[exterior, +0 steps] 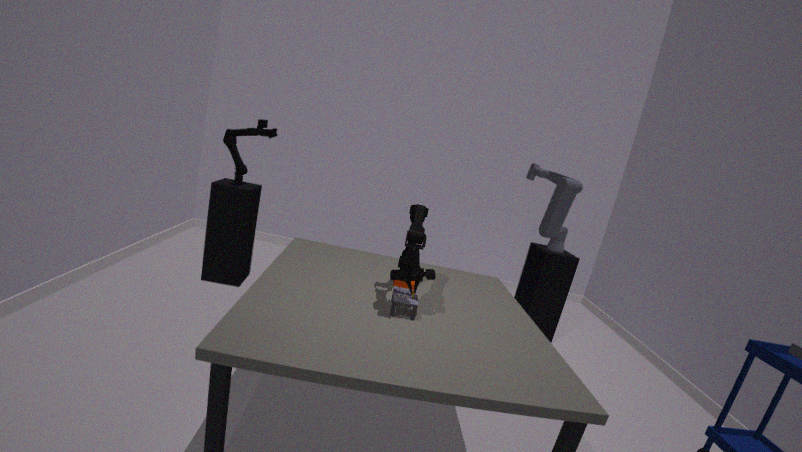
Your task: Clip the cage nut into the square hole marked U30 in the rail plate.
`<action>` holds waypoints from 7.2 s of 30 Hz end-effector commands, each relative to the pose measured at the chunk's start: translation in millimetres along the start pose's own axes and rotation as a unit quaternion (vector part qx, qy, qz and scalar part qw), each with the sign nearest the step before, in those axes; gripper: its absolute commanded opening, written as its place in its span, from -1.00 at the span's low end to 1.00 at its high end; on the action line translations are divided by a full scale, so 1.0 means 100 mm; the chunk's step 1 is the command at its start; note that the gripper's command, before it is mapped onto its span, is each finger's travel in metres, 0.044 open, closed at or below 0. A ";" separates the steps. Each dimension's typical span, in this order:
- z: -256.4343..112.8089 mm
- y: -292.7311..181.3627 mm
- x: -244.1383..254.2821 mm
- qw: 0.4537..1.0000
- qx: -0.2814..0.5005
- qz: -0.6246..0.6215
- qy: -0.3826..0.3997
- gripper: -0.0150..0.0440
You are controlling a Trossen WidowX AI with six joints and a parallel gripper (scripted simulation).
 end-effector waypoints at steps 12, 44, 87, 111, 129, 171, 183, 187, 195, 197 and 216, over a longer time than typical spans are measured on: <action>0.01 0.01 -0.02 1.000 0.003 -0.002 0.017 -0.41; 0.02 0.01 -0.05 0.999 0.008 -0.002 0.044 -0.41; 0.03 0.02 -0.10 0.996 0.017 -0.003 0.085 -0.41; 0.03 0.02 -0.14 0.995 0.019 -0.003 0.097 -0.41; 0.03 0.03 -0.17 0.994 0.022 -0.003 0.110 -0.41; 0.04 0.04 -0.19 0.994 0.020 -0.003 0.103 -0.41; 0.04 0.04 -0.19 0.995 0.020 -0.003 0.100 -0.41; 0.04 0.04 -0.19 0.995 0.019 -0.003 0.093 -0.41; 0.04 0.04 -0.18 0.996 0.017 -0.003 0.084 -0.41; 0.04 0.03 -0.17 0.997 0.016 -0.003 0.081 -0.41; 0.03 0.03 -0.14 0.998 0.011 -0.002 0.056 -0.41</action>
Point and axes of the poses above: the point midway between the two fingers, 35 mm back from their tips, its own z axis out along the fingers, its own x axis across the jaws, y = z × x, the point moved 1 cm from there along -z, back along the fingers, and after that the axes turned 11 degrees about z, right-handed, at the moved point
